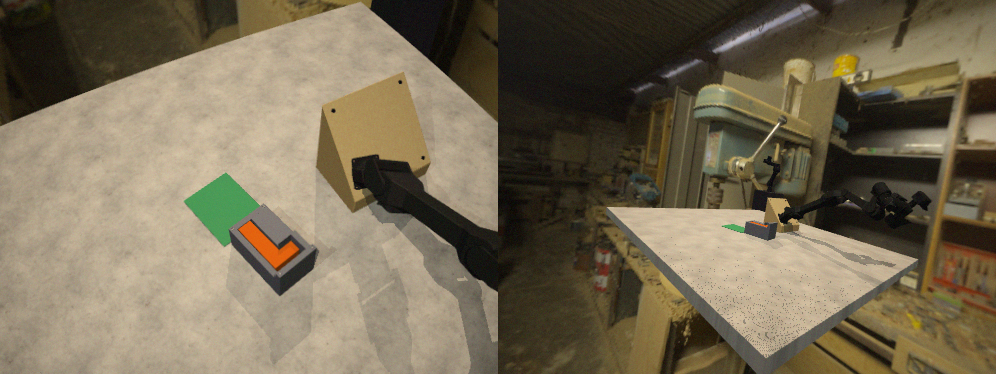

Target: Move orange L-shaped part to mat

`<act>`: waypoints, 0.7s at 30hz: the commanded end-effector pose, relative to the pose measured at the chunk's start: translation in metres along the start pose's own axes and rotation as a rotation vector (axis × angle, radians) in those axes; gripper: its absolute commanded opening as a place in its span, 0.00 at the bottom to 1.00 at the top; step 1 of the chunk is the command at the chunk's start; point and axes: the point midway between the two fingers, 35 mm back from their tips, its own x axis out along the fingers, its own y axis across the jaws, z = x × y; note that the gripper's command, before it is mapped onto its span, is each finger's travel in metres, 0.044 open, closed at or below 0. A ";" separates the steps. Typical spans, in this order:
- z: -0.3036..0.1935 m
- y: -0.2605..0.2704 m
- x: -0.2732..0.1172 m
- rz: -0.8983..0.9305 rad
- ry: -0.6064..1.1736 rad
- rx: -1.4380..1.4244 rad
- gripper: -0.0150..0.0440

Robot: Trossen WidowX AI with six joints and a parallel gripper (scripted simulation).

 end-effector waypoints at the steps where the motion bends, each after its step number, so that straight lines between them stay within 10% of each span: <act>1: -0.001 -0.001 -0.002 -0.008 0.007 0.001 0.89; 9: -0.068 -0.006 -0.055 -0.230 0.263 0.306 0.56; 21: -0.154 0.067 -0.242 -0.424 0.880 0.744 0.56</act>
